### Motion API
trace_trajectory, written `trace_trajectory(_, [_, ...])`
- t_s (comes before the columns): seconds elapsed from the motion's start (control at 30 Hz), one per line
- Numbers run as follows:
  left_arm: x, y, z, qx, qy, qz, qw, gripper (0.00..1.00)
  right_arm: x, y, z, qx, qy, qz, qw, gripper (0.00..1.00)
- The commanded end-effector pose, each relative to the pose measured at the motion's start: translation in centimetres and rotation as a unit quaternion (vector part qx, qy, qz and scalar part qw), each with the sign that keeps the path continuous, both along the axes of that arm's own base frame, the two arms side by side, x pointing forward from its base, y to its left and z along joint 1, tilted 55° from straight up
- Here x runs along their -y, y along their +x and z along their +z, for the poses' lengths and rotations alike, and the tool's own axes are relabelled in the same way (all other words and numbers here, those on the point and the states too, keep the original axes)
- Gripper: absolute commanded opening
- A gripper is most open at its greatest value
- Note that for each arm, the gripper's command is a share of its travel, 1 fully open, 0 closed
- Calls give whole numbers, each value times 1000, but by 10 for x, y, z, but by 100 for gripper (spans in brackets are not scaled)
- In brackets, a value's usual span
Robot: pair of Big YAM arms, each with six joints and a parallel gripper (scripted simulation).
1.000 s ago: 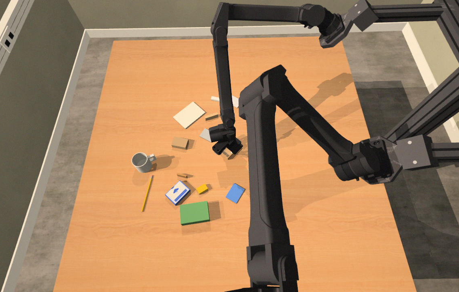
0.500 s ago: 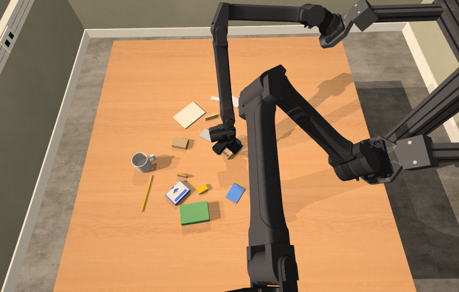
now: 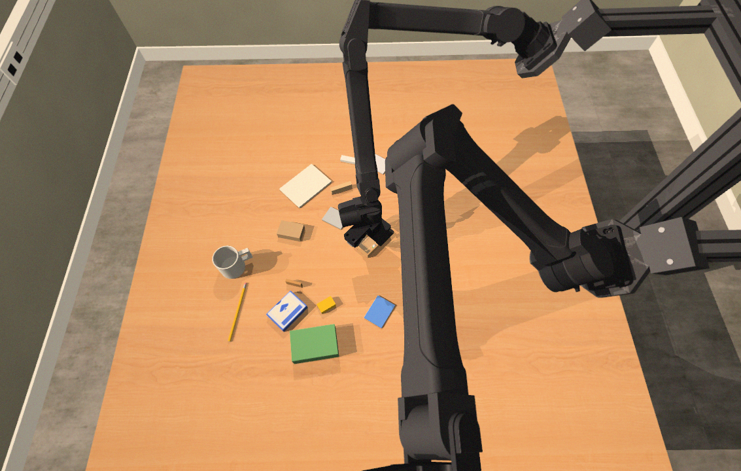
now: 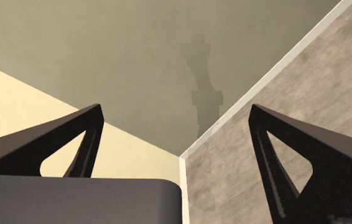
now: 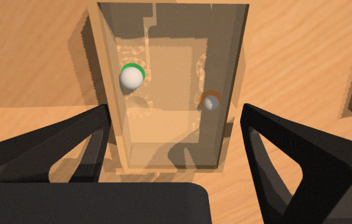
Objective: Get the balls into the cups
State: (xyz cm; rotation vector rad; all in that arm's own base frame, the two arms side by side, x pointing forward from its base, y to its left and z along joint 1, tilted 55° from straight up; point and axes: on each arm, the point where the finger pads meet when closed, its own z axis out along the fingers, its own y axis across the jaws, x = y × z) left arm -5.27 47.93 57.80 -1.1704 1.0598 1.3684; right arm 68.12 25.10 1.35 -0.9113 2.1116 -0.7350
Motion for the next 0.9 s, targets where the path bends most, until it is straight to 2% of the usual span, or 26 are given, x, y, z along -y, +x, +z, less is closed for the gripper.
trace_trajectory(0.0, [4,-10,1,4,7,11,1000,100,-26,-16,27,11,11,13,1000,86])
trace_trajectory(0.33, [4,-10,1,4,7,11,1000,100,-32,-42,45,11,11,13,1000,86])
trace_trajectory(0.87, [4,-10,1,4,7,11,1000,100,-37,-58,60,14,13,13,1000,86])
